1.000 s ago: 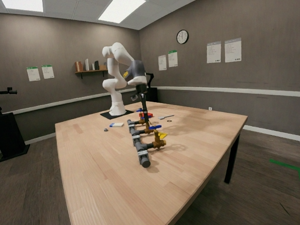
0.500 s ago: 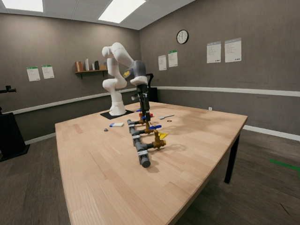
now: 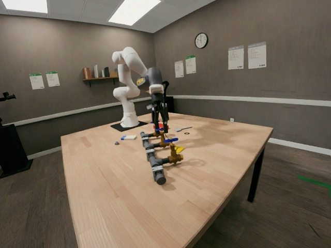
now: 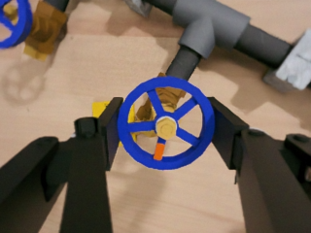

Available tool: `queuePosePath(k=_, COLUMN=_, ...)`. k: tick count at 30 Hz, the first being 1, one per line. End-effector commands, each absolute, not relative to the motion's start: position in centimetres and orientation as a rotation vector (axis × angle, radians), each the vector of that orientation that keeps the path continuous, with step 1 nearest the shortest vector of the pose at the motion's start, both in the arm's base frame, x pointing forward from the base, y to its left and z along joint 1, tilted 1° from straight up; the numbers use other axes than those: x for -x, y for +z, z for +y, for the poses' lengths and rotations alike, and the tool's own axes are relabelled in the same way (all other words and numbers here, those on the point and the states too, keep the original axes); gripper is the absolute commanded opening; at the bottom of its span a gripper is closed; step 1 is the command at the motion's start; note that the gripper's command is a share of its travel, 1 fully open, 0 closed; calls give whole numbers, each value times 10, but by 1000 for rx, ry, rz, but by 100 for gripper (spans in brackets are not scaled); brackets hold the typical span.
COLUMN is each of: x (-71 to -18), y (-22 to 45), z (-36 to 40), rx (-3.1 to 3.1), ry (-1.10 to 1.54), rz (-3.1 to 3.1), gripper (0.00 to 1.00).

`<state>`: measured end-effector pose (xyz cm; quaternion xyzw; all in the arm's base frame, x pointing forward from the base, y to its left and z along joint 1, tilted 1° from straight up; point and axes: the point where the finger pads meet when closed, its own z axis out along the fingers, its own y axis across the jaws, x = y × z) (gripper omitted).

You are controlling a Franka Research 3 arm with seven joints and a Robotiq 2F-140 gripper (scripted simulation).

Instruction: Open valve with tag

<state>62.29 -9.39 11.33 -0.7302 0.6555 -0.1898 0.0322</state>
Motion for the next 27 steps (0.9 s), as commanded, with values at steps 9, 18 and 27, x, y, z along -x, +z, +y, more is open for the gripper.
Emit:
queuePosePath(k=9, x=-623, y=112, z=-94, rx=2713, ry=-615, rz=1475, gripper=10)
queuePosePath(k=18, x=-623, y=112, z=-94, rx=2965, ry=-677, rz=1039, gripper=10)
queuePosePath(k=27, x=-623, y=112, z=-94, rx=3110, ry=-715, rz=662, gripper=10)
